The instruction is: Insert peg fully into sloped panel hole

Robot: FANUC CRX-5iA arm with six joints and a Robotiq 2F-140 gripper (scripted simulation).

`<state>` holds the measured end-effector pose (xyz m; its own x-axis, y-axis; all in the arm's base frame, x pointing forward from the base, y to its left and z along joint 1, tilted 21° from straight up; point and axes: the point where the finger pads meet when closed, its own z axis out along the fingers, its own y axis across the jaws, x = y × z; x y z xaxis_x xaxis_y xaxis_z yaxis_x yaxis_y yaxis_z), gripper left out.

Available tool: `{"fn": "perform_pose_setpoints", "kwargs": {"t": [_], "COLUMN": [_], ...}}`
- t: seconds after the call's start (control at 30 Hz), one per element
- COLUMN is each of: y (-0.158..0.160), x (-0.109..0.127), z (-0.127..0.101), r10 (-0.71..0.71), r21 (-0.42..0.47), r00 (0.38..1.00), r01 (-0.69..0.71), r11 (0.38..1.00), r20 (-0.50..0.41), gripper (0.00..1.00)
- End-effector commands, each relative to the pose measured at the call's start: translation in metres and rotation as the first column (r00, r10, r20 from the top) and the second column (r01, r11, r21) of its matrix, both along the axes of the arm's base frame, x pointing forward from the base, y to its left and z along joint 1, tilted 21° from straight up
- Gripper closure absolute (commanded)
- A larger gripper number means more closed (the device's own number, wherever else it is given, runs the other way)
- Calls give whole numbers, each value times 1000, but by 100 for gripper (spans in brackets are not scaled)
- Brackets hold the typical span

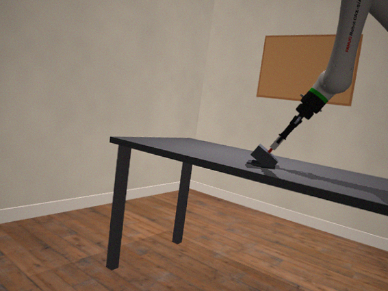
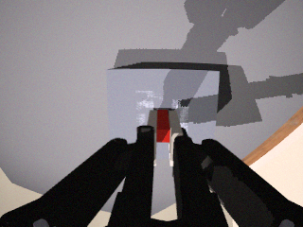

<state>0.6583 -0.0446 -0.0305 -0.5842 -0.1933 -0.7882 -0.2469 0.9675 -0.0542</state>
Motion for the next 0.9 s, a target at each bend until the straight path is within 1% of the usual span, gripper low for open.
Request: {"fn": "perform_pose_setpoints", "kwargs": {"t": [0.0, 0.5, 0.57, 0.63, 0.87], "y": [0, 1, 1, 1, 1], "x": [2, 4, 4, 4, 4], "z": [-2, -3, -3, -3, -3], "r10": [0, 0, 0, 0, 0], "r21": [0, 0, 0, 0, 0], "r00": [1000, 1000, 1000, 1000, 1000], "r01": [0, 0, 0, 0, 0], "r11": [1000, 1000, 1000, 1000, 1000], "r20": [0, 0, 0, 0, 0], "gripper": [100, 100, 96, 96, 84]}}
